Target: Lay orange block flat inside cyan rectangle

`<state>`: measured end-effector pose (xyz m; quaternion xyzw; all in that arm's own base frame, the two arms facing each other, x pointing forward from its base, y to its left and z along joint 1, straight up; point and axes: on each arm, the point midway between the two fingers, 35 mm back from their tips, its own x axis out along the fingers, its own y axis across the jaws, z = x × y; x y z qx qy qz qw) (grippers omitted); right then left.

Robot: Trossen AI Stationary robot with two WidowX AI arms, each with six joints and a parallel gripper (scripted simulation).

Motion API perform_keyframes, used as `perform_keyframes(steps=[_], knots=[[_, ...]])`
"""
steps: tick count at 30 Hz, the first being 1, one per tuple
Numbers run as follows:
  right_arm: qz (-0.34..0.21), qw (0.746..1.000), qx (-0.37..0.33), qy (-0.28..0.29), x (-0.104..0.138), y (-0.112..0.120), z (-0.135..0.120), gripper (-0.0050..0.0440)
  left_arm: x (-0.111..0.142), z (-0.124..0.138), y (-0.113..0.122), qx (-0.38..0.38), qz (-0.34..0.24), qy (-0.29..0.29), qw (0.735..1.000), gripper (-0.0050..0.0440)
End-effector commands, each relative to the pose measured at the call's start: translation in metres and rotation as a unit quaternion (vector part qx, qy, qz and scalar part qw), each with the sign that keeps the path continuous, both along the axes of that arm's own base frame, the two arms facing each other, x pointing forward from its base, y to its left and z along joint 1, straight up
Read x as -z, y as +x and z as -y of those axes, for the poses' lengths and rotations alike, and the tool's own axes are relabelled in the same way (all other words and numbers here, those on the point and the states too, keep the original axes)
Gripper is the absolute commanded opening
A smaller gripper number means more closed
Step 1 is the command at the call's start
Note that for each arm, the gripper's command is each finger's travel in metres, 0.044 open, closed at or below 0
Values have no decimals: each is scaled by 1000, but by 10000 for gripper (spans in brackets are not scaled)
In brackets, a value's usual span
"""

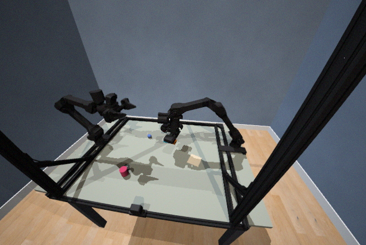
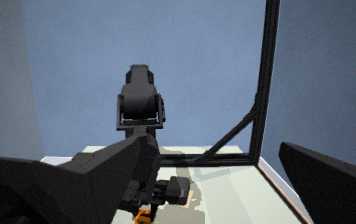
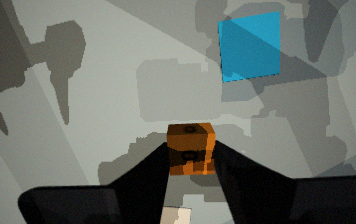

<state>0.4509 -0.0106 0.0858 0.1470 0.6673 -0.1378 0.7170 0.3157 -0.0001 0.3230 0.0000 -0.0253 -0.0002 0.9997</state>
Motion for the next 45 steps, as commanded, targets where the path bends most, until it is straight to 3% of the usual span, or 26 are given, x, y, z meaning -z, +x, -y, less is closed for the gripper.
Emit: perform_keyframes(steps=[1, 26, 33, 39, 45], knots=[[1, 1000, -5, -1, 2, 8, 10, 0, 0, 0, 0, 0, 0, 0, 1000, 440], [17, 999, -32, -13, 12, 43, 93, 0, 0, 0, 0, 0, 0, 0, 1000, 440], [16, 999, -32, -13, 13, 43, 93, 0, 0, 0, 0, 0, 0, 0, 1000, 440], [-18, 999, -32, -5, 44, 38, 93, 0, 0, 0, 0, 0, 0, 0, 1000, 440], [-19, 999, -32, -5, 47, 39, 93, 0, 0, 0, 0, 0, 0, 0, 1000, 440]])
